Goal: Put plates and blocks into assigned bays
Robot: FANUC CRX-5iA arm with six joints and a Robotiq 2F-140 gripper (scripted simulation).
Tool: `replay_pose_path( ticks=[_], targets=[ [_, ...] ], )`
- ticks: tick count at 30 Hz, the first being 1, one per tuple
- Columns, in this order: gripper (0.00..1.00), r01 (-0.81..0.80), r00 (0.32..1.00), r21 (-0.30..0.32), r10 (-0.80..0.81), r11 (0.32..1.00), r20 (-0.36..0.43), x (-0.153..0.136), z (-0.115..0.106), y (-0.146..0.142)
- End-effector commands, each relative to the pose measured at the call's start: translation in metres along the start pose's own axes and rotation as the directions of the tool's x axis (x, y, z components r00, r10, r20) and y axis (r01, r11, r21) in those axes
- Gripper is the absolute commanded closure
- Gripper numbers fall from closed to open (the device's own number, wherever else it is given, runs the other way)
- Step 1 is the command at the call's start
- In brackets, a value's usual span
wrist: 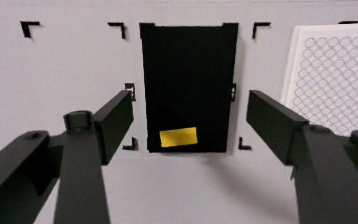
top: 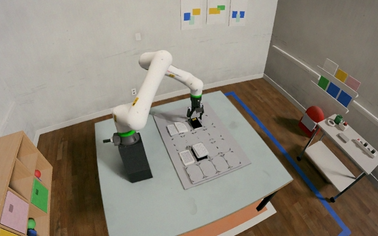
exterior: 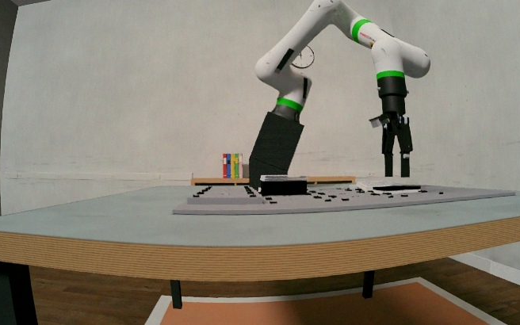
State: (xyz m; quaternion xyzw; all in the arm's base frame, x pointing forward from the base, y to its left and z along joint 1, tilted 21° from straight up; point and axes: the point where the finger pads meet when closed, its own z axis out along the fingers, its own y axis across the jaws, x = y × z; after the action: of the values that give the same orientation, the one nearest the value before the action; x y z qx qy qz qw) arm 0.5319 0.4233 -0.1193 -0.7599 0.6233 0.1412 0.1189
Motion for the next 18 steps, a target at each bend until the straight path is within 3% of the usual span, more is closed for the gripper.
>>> replay_pose_path(
  ticks=[1,18],
  targets=[
    [0.3,0.0,1.0,0.002,0.0,1.0,0.0,0.0,-0.005,-0.001],
    [0.3,0.0,1.0,0.002,0.0,1.0,0.0,0.0,-0.025,-0.001]
  ],
)
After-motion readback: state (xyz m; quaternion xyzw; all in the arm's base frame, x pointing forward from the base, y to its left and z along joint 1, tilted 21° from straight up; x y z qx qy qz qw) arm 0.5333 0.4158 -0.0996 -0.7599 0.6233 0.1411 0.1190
